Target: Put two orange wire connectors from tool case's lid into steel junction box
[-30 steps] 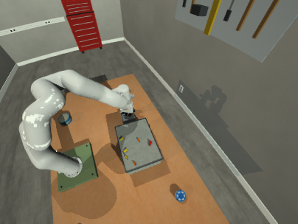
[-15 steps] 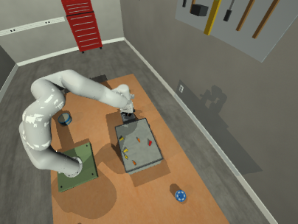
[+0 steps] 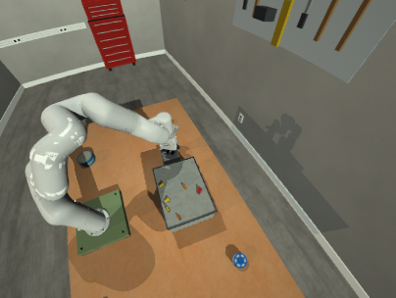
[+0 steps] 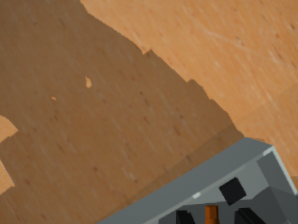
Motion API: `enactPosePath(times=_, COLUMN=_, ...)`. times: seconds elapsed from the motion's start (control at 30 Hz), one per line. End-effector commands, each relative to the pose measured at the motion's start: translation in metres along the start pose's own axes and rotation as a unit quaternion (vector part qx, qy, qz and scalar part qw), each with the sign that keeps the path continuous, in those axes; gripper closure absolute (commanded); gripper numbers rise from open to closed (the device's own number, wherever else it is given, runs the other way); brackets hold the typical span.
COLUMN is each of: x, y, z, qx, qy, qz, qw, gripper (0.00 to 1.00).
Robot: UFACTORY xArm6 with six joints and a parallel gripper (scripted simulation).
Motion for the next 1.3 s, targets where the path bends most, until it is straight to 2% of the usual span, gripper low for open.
enactPosePath(times=0.0, x=-0.002, y=0.001, z=0.002, qx=0.001, qy=0.002, qz=0.000, qw=1.000, gripper=0.73)
enactPosePath(times=0.1, x=-0.002, y=0.001, z=0.006, qx=0.001, qy=0.002, qz=0.000, qw=1.000, gripper=0.73)
enactPosePath(times=0.17, x=-0.001, y=0.001, z=0.017, qx=0.001, qy=0.002, qz=0.000, qw=1.000, gripper=0.73)
enactPosePath(times=0.43, x=-0.001, y=0.000, z=0.112, qx=0.001, qy=0.002, qz=0.000, qw=1.000, gripper=0.73)
enactPosePath(times=0.5, x=-0.001, y=0.000, z=0.112, qx=0.001, qy=0.002, qz=0.000, qw=1.000, gripper=0.73)
enactPosePath(times=0.63, x=-0.001, y=0.000, z=0.163, qx=0.001, qy=0.002, qz=0.000, qw=1.000, gripper=0.73)
enactPosePath(times=0.73, x=-0.001, y=0.000, z=0.184, qx=0.001, qy=0.002, qz=0.000, qw=1.000, gripper=0.73)
enactPosePath(times=0.83, x=-0.001, y=0.000, z=0.190, qx=0.001, qy=0.002, qz=0.000, qw=1.000, gripper=0.73)
enactPosePath(times=1.27, x=-0.001, y=0.000, z=0.190, qx=0.001, qy=0.002, qz=0.000, qw=1.000, gripper=0.73)
Point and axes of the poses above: the point where the finger pads meet when closed, its own z axis back along the fingers, its own y axis across the jaws, x = y × z, the point moved 3 cm from there along z, back along the fingers, and after that the axes turned 5 degrees about -z, right-handed, at the moved point
